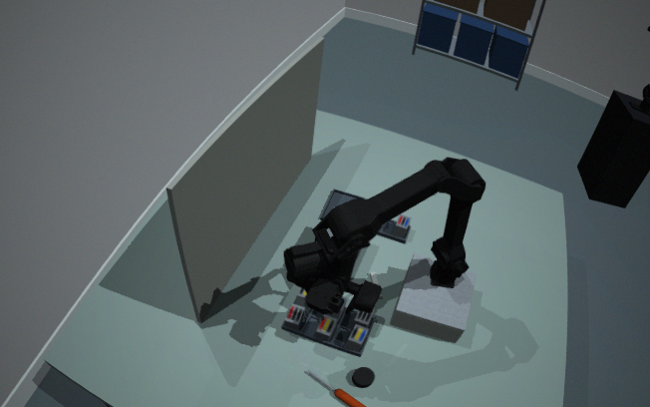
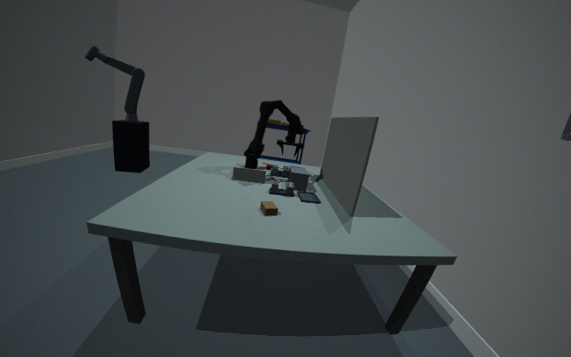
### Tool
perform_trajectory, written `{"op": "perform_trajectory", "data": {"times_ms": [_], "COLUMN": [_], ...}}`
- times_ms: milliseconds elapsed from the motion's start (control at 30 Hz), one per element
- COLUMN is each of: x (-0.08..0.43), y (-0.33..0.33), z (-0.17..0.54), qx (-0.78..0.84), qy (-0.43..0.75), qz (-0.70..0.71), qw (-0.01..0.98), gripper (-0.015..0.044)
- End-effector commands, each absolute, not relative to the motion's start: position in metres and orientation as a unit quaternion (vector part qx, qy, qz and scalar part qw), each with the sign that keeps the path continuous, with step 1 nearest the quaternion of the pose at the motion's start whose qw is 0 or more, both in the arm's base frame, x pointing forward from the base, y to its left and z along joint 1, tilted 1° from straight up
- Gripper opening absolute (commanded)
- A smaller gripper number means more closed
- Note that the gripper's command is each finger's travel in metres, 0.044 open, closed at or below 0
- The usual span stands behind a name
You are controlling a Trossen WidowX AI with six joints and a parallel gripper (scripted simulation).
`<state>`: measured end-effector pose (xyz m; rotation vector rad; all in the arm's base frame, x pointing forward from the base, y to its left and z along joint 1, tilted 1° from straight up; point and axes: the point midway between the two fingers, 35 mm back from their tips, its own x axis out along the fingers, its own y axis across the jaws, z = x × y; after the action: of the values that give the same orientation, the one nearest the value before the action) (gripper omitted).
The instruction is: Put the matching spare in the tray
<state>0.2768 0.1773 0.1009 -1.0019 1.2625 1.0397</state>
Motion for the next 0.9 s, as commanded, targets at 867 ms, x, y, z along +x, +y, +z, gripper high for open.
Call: {"op": "perform_trajectory", "data": {"times_ms": [867], "x": [0.277], "y": [0.183], "z": [0.041], "qx": [-0.433], "qy": [0.542], "qz": [0.448], "qw": [0.565], "gripper": [0.0300]}}
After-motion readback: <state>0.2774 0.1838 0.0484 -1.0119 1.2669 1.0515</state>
